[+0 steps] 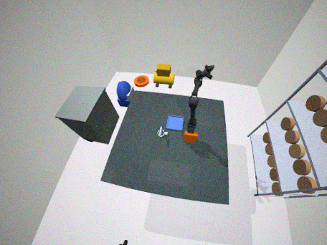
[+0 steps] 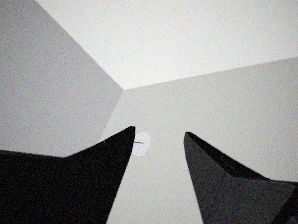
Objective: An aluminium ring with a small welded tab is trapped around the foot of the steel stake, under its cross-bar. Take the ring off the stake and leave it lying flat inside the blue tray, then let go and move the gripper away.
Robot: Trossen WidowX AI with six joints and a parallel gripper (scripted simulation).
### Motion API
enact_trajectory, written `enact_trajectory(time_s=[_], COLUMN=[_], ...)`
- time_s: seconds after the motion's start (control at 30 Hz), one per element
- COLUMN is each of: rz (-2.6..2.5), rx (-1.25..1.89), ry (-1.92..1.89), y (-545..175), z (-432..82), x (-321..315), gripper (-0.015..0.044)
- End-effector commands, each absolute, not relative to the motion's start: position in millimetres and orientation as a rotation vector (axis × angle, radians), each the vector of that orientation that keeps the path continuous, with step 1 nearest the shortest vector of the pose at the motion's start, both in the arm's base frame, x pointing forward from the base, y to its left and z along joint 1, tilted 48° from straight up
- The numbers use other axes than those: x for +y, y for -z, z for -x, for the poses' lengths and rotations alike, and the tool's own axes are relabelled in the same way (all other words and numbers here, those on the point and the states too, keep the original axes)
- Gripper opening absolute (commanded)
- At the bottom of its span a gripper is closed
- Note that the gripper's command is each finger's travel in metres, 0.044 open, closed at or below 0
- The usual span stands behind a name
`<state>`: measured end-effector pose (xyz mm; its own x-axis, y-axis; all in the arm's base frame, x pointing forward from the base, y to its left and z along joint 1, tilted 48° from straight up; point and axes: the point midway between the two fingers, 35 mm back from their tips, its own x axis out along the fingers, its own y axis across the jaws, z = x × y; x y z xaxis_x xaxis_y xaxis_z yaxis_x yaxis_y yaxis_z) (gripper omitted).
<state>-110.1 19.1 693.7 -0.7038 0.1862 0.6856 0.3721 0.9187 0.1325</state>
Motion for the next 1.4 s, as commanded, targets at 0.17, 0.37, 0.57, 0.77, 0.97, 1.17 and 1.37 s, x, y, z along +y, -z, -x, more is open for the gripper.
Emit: enact_trajectory(time_s=[0.17,0.37,0.57,0.77,0.97,1.17,1.37], rz=[0.299,0.237,0.175,0.111,0.044,-0.022,-0.085], rx=[-2.37,-2.364,-2.351,-2.33,-2.299,-2.259,-2.21], ry=[0.477,0.557,0.636,0.717,0.801,0.881,0.959], y=[-684.0,-677.3,-669.8,-661.4,-651.7,-641.2,-629.9], z=[122.9,127.6,130.4,131.1,129.7,126.0,120.1], x=[-20.5,-43.7,-67.2,-91.3,-116.7,-141.5,-165.5], gripper=[0.02,0.02,0.02,0.02,0.02,0.02,0.02])
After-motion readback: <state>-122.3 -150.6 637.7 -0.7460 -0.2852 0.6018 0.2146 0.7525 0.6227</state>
